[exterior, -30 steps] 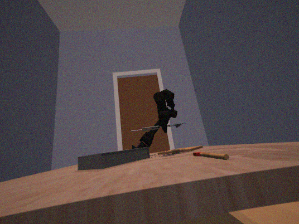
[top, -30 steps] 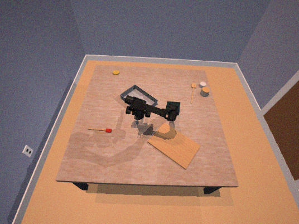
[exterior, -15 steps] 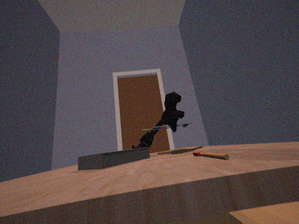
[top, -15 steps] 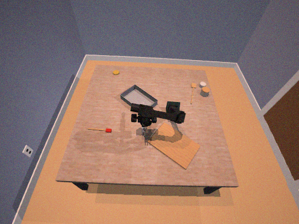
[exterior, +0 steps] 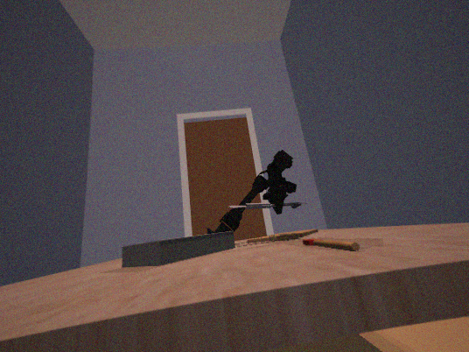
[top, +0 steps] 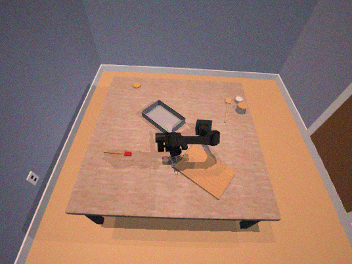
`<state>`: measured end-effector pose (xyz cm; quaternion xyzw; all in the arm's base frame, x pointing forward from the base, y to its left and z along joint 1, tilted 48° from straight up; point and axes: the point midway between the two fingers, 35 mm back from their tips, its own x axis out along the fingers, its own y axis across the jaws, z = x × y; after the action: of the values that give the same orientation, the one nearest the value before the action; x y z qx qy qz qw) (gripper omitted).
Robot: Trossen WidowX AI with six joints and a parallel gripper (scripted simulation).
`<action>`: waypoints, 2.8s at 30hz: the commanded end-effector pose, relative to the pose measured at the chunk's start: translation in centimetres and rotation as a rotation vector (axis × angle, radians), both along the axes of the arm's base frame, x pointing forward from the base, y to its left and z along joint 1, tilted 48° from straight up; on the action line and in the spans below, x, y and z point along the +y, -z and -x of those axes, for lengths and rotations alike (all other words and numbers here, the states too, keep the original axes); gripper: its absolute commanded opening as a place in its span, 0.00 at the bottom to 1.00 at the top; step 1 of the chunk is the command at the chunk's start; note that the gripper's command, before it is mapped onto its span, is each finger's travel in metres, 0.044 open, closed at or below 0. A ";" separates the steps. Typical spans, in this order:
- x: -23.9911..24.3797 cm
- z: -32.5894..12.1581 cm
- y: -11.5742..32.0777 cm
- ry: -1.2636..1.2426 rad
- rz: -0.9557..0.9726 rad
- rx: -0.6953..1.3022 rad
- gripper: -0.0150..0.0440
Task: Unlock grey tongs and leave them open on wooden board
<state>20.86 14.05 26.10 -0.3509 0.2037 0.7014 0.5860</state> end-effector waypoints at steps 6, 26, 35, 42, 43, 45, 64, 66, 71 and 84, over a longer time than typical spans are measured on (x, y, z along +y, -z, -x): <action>1.9 2.4 -0.1 -0.067 0.071 -0.006 0.00; 4.9 8.0 -0.5 -0.224 0.218 -0.084 0.00; 5.6 10.4 -0.8 -0.278 0.267 -0.134 0.00; 5.9 12.3 -1.1 -0.314 0.294 -0.179 0.00; 5.9 12.5 -1.1 -0.319 0.298 -0.185 0.00; 6.0 13.0 -1.2 -0.329 0.304 -0.199 0.00; 5.9 17.5 -2.3 -0.399 0.314 -0.328 0.00; 5.9 17.9 -2.5 -0.406 0.311 -0.343 0.00; 5.7 18.9 -2.8 -0.419 0.299 -0.377 0.00; 5.0 21.3 -3.9 -0.450 0.247 -0.459 0.00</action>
<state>0.07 19.39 29.56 -0.6042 0.0804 0.6880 0.3939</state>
